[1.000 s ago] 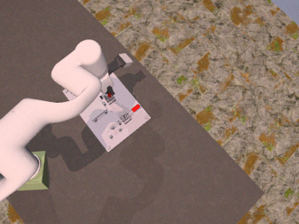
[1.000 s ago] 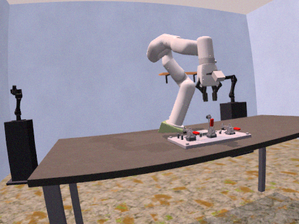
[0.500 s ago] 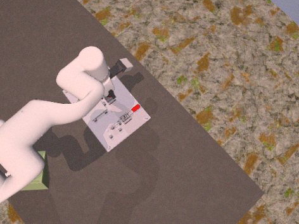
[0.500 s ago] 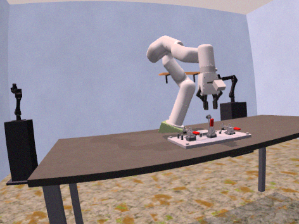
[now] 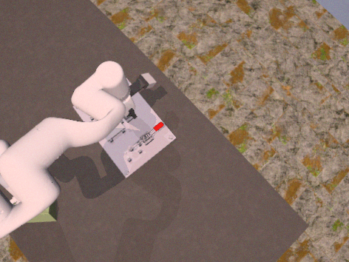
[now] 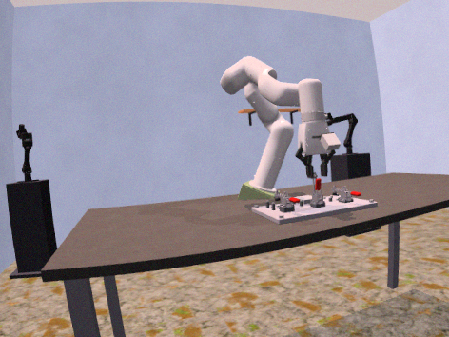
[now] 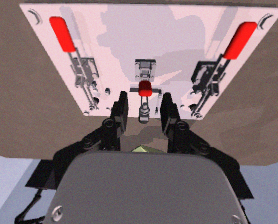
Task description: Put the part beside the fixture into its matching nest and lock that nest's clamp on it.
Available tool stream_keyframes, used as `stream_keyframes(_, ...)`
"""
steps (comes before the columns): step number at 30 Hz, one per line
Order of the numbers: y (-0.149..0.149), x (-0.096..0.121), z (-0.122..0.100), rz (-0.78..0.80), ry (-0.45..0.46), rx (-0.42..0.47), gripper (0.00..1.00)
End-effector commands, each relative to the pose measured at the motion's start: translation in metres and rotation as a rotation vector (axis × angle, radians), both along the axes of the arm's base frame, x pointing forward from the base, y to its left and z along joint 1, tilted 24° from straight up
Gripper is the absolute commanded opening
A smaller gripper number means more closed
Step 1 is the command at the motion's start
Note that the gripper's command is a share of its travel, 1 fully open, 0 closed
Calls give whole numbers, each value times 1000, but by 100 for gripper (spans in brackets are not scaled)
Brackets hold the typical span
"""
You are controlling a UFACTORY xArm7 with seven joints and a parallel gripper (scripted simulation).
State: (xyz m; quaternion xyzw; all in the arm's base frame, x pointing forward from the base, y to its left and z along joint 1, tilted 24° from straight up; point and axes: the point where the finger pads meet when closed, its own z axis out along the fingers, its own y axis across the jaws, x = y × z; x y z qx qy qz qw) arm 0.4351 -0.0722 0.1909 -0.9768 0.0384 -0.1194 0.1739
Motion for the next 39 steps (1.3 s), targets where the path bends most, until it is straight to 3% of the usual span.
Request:
stream_keyframes(1,1,3,-4,-2,-3,-1,47)
stream_keyframes(32,1,3,-5,-2,-3,-1,47)
stream_keyframes(39,4,6,-14,-2,-3,-1,47)
